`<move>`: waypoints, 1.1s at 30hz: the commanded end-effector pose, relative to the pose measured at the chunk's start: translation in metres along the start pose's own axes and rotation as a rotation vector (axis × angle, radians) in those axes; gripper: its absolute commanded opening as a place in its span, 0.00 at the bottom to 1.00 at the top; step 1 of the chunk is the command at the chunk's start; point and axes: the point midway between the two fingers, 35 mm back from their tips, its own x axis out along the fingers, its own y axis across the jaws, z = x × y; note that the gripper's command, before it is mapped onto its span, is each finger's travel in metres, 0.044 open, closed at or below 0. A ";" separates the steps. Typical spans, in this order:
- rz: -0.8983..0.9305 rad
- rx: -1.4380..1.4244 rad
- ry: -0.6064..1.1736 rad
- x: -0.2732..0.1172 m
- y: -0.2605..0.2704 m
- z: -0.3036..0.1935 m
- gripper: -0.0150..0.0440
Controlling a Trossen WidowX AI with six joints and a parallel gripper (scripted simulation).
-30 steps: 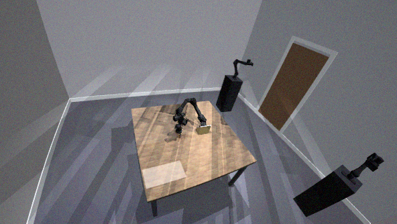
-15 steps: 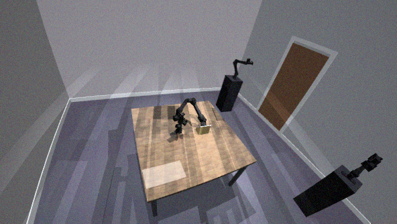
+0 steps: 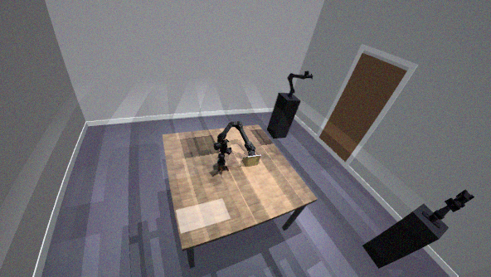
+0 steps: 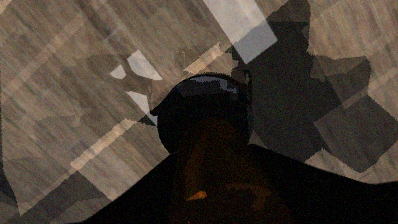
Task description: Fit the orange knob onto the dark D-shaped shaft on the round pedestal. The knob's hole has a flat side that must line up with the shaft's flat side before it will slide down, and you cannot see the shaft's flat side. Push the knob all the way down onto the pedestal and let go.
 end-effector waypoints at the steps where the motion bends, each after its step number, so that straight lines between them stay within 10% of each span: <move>1: -0.004 -0.059 0.001 0.000 -0.002 0.001 0.25; 33: -0.004 -0.269 0.001 -0.001 -0.001 -0.002 0.25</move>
